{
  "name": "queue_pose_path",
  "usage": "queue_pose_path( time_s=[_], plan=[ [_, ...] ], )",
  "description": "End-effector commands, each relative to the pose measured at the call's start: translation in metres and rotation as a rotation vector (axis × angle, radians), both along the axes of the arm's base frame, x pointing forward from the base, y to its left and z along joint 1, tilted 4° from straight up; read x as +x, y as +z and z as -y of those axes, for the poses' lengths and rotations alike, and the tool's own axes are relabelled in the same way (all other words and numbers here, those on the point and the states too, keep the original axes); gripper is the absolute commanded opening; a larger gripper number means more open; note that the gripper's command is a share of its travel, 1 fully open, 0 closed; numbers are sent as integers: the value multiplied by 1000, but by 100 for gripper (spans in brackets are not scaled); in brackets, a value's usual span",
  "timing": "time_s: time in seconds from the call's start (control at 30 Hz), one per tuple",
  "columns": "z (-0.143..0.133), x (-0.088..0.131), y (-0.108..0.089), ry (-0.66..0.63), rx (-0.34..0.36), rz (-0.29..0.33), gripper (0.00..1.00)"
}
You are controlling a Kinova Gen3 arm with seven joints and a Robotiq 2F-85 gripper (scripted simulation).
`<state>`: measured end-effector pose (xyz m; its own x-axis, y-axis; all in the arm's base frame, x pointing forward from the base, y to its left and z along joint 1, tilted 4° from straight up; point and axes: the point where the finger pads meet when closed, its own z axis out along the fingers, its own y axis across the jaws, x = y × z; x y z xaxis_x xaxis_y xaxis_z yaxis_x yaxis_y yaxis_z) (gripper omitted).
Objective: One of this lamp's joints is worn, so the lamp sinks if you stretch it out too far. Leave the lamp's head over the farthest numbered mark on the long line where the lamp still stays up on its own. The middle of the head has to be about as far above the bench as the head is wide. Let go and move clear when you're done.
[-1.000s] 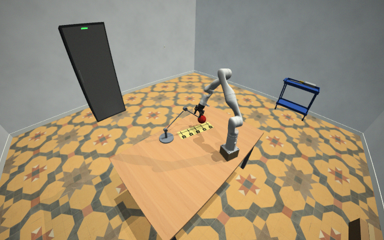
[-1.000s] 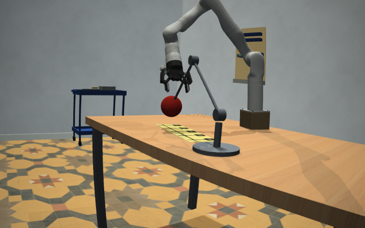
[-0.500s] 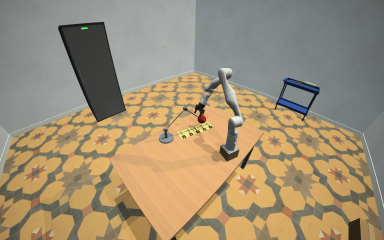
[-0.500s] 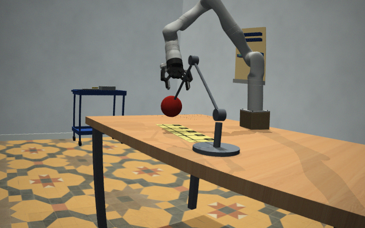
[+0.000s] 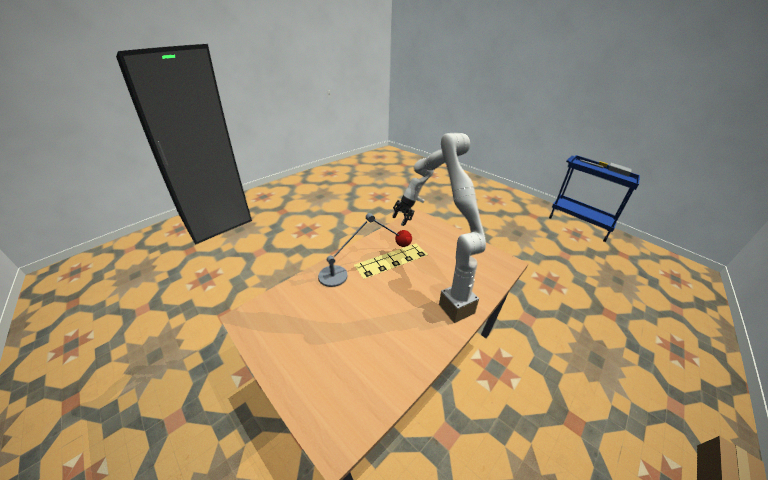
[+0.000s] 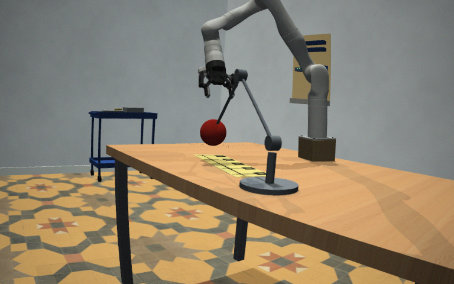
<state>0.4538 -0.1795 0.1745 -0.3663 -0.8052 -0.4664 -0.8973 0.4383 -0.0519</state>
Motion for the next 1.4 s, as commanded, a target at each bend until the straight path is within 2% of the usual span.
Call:
queue_pose_path(
  time_s=[0.0,0.33,1.37],
  plan=[
    [10,-4,15,-9,-8,2,100],
    [21,-13,48,-2,-2,1,100],
    [16,-11,44,7,4,4,100]
  ],
)
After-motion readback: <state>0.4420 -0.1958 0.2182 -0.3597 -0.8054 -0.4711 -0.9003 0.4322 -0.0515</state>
